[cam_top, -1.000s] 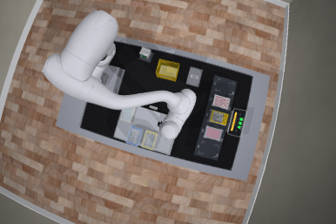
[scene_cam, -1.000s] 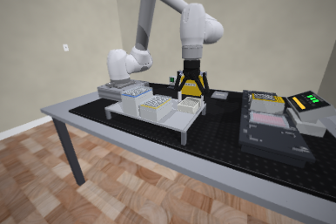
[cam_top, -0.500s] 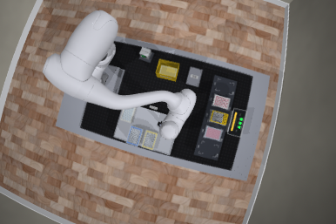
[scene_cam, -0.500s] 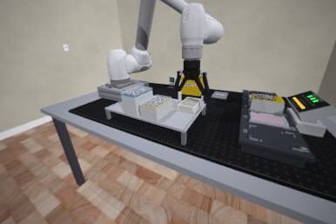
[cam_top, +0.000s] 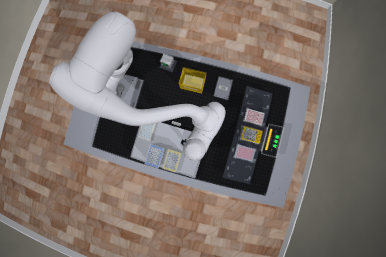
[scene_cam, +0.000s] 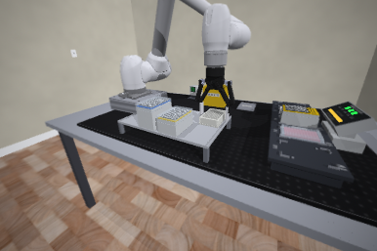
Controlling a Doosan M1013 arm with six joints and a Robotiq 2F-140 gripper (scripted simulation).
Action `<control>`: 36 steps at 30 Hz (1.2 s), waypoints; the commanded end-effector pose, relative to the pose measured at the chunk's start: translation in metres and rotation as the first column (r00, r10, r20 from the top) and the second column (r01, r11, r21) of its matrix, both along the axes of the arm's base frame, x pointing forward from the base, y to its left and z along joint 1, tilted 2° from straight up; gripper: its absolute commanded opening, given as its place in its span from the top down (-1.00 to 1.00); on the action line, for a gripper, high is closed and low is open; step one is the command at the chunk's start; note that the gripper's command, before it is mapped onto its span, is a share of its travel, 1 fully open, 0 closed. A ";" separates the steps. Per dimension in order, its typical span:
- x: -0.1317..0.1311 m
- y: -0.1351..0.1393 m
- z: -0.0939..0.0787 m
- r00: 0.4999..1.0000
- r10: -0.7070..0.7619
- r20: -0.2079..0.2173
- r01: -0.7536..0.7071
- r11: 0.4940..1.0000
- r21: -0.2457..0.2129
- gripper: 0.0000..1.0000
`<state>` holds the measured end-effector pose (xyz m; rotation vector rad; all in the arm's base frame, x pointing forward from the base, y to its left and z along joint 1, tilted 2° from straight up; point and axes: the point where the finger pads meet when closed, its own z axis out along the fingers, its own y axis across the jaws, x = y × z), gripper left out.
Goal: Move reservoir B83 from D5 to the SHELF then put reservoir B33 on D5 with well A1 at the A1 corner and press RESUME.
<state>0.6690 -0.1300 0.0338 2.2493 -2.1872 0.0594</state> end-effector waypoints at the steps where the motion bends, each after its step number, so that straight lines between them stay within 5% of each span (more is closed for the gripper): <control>1: -0.001 -0.001 -0.004 1.000 -0.001 0.000 0.001 1.000 -0.001 -0.54; 24: -0.001 -0.001 -0.004 1.000 -0.001 0.000 0.001 1.000 -0.001 -0.54; 36: -0.002 -0.001 0.013 1.000 -0.001 0.000 0.001 1.000 -0.001 -0.54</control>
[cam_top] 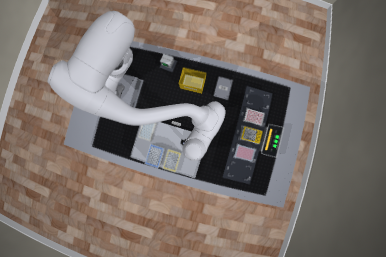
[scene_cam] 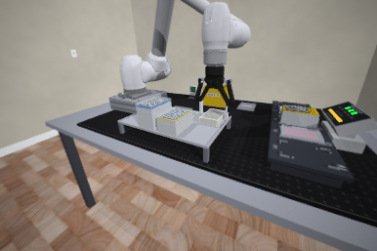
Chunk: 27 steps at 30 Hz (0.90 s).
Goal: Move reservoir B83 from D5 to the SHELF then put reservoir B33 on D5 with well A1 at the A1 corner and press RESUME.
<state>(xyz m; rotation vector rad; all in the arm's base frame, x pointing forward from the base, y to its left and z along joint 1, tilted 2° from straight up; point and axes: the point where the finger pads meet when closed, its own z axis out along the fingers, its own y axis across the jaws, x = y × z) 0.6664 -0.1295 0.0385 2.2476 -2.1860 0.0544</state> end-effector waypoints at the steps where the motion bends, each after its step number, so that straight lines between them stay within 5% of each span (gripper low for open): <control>1: 0.001 -0.001 0.010 1.000 -0.001 0.004 0.001 1.000 -0.001 -0.54; 27: 0.000 0.000 0.050 1.000 -0.001 0.004 0.001 1.000 -0.001 -0.54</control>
